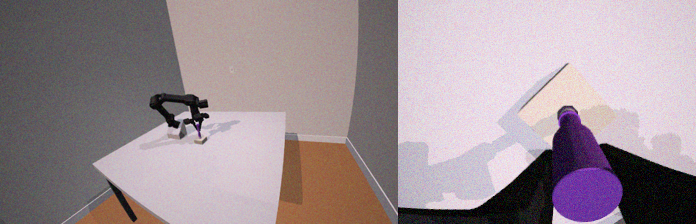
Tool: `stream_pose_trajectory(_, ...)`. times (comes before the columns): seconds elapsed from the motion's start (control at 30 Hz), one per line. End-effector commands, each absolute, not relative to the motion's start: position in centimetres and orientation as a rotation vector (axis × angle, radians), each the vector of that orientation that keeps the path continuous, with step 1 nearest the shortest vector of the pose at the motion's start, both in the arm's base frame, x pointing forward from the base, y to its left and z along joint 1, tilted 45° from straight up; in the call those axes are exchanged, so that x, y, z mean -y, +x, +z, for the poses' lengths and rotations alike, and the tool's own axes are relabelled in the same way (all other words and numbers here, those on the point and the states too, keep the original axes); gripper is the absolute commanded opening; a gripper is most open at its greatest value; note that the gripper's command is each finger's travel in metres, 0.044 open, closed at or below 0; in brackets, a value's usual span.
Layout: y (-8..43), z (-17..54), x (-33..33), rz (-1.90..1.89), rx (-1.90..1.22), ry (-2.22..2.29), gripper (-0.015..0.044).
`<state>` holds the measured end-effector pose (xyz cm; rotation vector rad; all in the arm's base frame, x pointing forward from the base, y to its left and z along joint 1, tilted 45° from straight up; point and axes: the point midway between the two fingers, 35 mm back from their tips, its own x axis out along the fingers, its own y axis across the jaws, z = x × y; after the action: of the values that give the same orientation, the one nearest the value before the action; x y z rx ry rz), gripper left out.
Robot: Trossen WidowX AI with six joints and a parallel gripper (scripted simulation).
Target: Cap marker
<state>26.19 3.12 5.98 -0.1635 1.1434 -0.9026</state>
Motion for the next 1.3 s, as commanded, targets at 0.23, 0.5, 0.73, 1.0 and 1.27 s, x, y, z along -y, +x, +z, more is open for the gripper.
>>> stream_pose_trajectory(0.23,26.4,4.7,-1.9,-0.901,-1.144,-0.172,0.0)
stream_pose_trajectory(0.5,26.5,3.9,-1.0,-0.901,-1.143,-0.173,0.0)
stream_pose_trajectory(0.73,26.6,3.1,-0.2,-0.903,-1.142,-0.174,0.0)
stream_pose_trajectory(1.0,26.6,3.0,0.0,-0.903,-1.142,-0.174,0.0)
stream_pose_trajectory(1.27,26.6,3.0,-0.1,-0.905,-1.143,-0.167,0.021)
